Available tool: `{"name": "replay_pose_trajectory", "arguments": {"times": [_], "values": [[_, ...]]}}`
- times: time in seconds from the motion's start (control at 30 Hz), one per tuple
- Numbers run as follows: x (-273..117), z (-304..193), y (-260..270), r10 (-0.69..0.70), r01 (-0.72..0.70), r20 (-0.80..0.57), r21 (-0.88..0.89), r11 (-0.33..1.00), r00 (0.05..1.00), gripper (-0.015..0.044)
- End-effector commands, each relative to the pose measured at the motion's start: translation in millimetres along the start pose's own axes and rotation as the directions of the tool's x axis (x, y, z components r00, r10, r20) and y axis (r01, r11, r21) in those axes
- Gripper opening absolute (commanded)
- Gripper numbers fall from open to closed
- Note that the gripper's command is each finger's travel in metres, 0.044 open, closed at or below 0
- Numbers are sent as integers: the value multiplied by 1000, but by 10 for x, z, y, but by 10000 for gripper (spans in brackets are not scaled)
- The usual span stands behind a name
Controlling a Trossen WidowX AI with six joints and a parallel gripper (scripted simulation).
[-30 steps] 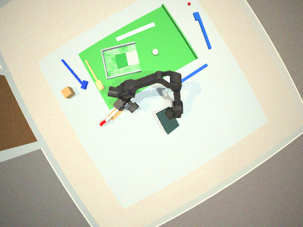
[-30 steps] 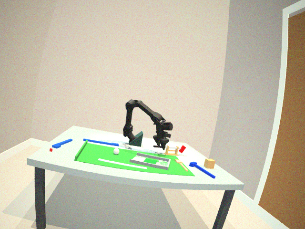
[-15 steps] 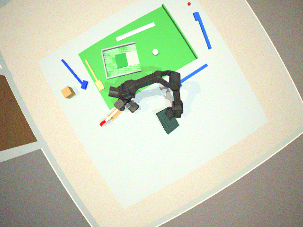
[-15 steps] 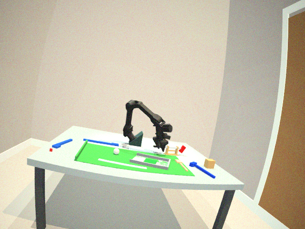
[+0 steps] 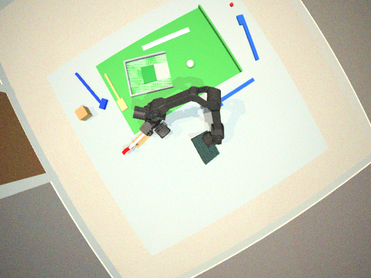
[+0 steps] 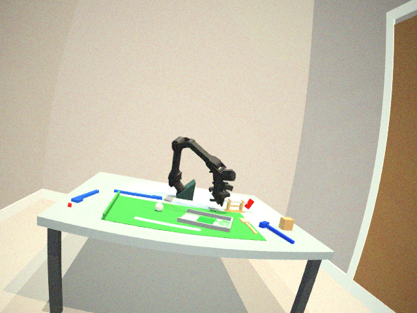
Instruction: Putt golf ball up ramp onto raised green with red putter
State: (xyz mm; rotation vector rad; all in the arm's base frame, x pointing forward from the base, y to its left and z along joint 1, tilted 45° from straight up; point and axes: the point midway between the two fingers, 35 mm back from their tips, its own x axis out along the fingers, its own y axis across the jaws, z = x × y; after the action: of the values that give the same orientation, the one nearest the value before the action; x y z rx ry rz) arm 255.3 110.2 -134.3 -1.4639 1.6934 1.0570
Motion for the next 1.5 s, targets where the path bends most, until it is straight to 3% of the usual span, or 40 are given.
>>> {"name": "replay_pose_trajectory", "arguments": {"times": [0.0,0.1,0.33,0.93,1.1,1.47], "values": [[-1,0,0,0,0,0,0,1000,1000,125],[-1,0,0,0,0,0,0,1000,1000,46],[-9,3,-2,0,0,0,0,1000,1000,0],[-917,265,-5,3,-3,4,-1,1000,1000,0],[-884,248,8,5,-5,-10,-3,1000,1000,0],[-1228,-421,-108,-33,47,-43,396,917,999,0]]}}
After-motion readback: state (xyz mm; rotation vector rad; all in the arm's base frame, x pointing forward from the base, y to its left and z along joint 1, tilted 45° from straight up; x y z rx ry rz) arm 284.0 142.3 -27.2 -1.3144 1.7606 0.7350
